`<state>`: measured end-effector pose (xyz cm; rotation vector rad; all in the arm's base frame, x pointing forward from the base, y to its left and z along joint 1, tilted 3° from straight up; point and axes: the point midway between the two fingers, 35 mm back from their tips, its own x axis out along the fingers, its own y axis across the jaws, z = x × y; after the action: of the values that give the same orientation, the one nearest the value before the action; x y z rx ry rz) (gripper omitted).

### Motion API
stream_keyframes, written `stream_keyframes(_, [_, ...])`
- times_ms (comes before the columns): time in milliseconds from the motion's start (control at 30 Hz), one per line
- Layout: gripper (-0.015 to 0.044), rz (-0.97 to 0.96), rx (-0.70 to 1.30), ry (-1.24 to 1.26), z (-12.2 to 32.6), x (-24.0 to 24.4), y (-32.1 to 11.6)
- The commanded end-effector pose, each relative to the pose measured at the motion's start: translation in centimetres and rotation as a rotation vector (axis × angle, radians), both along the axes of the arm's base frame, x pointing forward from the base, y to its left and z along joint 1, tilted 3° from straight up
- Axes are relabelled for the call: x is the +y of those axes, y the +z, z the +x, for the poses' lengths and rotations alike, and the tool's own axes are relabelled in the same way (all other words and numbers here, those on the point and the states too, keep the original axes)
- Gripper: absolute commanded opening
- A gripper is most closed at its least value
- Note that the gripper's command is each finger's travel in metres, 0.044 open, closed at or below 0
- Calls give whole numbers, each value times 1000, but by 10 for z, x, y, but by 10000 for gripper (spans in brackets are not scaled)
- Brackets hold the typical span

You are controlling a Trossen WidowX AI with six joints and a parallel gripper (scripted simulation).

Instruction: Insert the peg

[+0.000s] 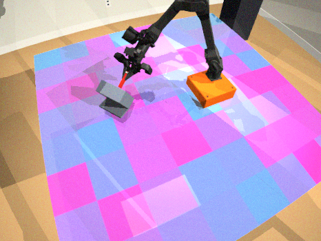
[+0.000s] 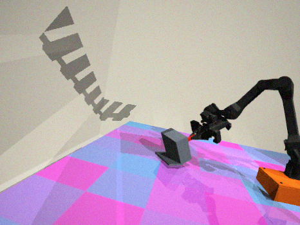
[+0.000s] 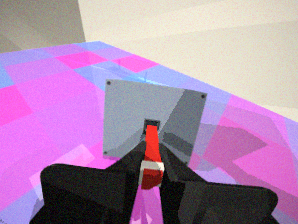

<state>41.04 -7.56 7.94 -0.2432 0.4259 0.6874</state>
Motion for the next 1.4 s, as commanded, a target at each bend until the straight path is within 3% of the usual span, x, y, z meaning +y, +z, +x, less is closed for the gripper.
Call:
stream_keyframes(0, [0,-2,-3,1,2,1,0])
stream_keyframes(1367, [0,0,-4,1,20,15,-10])
